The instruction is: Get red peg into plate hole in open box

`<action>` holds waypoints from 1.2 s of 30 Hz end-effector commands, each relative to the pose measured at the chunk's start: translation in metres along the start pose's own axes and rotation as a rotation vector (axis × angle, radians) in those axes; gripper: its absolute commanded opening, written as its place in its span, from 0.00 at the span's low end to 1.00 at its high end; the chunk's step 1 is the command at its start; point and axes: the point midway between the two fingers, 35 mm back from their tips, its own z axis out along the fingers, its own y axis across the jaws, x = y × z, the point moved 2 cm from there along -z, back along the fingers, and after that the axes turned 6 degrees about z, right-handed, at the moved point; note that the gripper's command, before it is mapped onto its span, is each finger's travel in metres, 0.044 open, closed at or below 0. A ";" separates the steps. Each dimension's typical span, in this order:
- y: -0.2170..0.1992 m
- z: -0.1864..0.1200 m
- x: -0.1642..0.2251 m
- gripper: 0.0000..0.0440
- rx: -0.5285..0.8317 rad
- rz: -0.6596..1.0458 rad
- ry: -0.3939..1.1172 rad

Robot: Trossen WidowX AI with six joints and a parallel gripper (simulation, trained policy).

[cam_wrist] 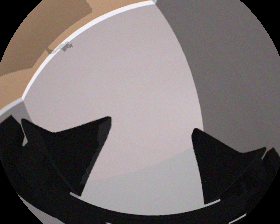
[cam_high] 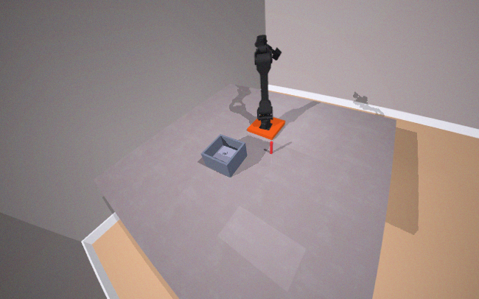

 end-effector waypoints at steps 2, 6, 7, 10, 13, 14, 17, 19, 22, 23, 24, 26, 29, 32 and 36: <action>-0.012 -0.004 -0.007 1.00 0.027 0.023 -0.020; -0.046 -0.021 -0.037 1.00 0.080 0.098 -0.116; -0.054 -0.027 -0.044 1.00 0.088 0.118 -0.143; -0.076 -0.046 -0.067 1.00 0.106 0.175 -0.226; -0.097 -0.068 -0.089 1.00 0.120 0.231 -0.312; -0.104 -0.076 -0.096 1.00 0.123 0.249 -0.341; -0.125 -0.103 -0.116 1.00 0.132 0.301 -0.429; -0.138 -0.123 -0.128 1.00 0.137 0.335 -0.488; -0.156 -0.156 -0.143 1.00 0.141 0.383 -0.579; -0.162 -0.168 -0.148 1.00 0.141 0.398 -0.610; -0.168 -0.180 -0.152 1.00 0.141 0.413 -0.641; -0.178 -0.205 -0.160 1.00 0.139 0.442 -0.703; -0.190 -0.243 -0.170 1.00 0.132 0.482 -0.796; -0.200 -0.283 -0.177 1.00 0.119 0.518 -0.890; -0.207 -0.337 -0.182 1.00 0.092 0.559 -1.014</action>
